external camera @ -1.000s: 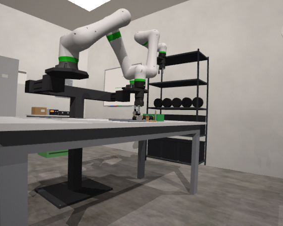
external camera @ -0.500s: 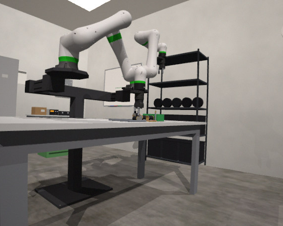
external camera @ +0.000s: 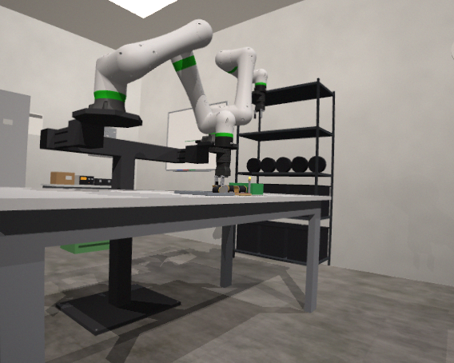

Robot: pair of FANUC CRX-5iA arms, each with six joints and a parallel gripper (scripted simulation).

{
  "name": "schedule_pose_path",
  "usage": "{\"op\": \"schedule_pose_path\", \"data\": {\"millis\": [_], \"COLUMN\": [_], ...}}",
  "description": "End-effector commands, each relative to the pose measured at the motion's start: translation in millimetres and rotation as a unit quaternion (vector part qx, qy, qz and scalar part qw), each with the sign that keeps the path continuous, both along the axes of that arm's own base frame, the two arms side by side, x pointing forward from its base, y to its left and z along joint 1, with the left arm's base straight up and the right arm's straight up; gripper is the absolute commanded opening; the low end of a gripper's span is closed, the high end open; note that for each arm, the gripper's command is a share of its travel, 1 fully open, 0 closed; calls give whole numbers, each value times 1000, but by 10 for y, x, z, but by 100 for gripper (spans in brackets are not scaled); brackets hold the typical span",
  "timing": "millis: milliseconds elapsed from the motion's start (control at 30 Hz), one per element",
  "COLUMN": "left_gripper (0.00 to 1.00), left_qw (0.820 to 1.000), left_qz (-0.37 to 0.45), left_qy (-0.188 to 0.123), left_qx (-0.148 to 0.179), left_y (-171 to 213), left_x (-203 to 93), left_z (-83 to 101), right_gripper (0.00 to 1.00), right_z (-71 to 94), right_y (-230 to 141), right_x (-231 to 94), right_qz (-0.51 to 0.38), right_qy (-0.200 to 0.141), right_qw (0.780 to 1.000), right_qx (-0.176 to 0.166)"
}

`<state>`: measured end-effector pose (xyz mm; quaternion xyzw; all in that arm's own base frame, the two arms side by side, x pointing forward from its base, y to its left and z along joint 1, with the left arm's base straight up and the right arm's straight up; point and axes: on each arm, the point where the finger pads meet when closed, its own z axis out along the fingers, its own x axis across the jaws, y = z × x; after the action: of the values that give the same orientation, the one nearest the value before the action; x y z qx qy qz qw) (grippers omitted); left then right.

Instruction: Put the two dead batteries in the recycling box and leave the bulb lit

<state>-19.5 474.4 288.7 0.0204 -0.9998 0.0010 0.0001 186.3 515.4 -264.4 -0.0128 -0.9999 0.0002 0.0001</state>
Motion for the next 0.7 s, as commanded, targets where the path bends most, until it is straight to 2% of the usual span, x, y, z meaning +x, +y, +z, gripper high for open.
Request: {"op": "schedule_pose_path", "data": {"millis": [0,367,400,667], "left_gripper": [100,100,100,100], "left_qw": [1000,1000,1000,1000], "left_qz": [0,0,0,0], "left_qy": [0,0,0,0], "left_qx": [1,1,1,1], "left_y": [2,2,2,2], "left_x": [1,1,1,1], "left_z": [9,9,9,9], "right_gripper": [57,57,90,90], "right_z": [8,8,8,8], "right_y": [12,12,12,12], "right_x": [3,3,3,3], "right_qz": [0,0,0,0], "right_qy": [0,0,0,0], "right_qw": [1000,1000,1000,1000], "right_qx": [1,1,1,1]}}
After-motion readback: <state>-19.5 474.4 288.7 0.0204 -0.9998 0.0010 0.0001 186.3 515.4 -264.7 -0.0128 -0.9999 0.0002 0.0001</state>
